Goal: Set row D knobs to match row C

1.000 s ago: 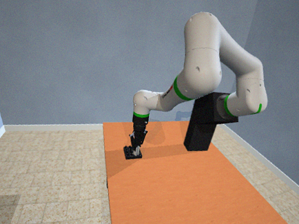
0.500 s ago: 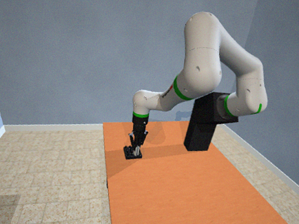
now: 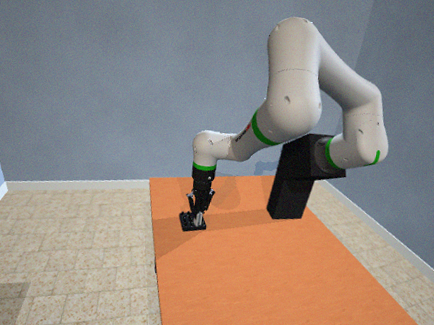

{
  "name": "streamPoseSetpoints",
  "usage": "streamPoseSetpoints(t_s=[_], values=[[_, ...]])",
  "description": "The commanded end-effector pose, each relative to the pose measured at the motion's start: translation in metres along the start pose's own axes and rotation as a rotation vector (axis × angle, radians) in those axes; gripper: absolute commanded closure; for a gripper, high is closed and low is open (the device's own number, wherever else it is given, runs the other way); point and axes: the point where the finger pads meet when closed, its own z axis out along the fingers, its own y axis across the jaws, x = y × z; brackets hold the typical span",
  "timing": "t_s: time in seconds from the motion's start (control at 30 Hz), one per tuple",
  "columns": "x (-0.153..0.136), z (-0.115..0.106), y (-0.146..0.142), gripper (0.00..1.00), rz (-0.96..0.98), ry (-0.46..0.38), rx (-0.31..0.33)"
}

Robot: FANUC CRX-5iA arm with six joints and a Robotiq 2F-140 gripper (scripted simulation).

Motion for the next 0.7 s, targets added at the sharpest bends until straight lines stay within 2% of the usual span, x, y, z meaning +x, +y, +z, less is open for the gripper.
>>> streamPoseSetpoints(t_s=[0.0,0.03,0.67], values=[[-0.0002,-0.0002,-0.0001,0.95,0.000,0.000,0.000],[-0.0002,-0.0002,-0.0001,0.88,0.000,0.000,0.000],[-0.0002,-0.0002,-0.0001,0.88,0.000,0.000,0.000]])
